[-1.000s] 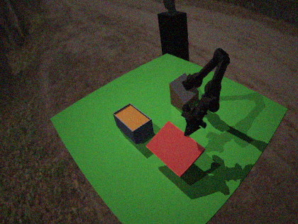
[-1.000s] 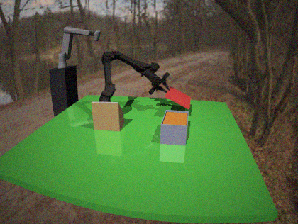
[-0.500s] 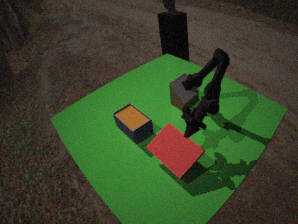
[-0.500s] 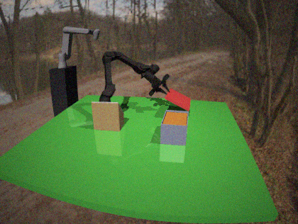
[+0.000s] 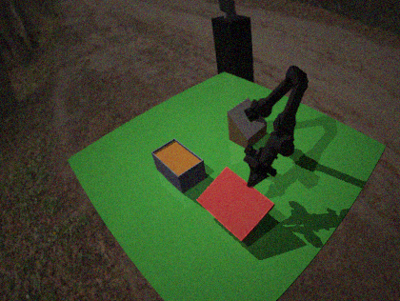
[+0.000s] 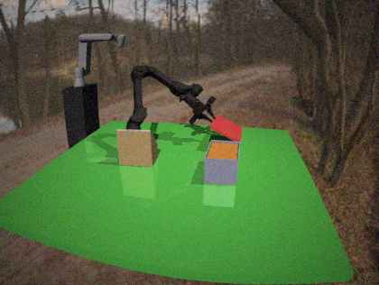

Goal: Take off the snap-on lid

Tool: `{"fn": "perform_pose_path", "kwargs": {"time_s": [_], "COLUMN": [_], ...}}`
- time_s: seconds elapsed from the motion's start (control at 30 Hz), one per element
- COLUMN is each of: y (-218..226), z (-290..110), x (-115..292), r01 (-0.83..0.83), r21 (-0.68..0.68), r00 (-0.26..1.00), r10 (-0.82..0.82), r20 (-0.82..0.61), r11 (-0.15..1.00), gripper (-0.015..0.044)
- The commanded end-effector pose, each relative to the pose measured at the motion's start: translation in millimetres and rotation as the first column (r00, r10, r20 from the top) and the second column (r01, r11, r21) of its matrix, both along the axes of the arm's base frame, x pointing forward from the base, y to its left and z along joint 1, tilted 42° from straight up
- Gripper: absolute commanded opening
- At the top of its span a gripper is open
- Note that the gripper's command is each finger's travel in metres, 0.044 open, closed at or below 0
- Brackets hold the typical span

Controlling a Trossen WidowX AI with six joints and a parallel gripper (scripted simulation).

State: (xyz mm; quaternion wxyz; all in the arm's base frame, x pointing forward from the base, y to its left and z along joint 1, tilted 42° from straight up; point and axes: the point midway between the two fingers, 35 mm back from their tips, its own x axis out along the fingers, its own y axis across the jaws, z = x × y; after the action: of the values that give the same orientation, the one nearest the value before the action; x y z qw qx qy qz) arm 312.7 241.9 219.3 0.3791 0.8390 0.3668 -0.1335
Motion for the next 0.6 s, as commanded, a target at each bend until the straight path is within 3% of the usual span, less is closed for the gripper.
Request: {"fn": "perform_pose_path", "kwargs": {"time_s": [0.0,0.57], "y": [1.2,10.3], "z": [-3.3,-13.3], "x": [1.2,-0.1], "r01": [0.012,0.012], "r21": [0.000,0.001], "r00": [1.000,1.000], "r10": [-0.012,-0.012], "r20": [0.000,0.000], "r11": [1.000,1.000], "gripper": [0.0000,0.0000]}}
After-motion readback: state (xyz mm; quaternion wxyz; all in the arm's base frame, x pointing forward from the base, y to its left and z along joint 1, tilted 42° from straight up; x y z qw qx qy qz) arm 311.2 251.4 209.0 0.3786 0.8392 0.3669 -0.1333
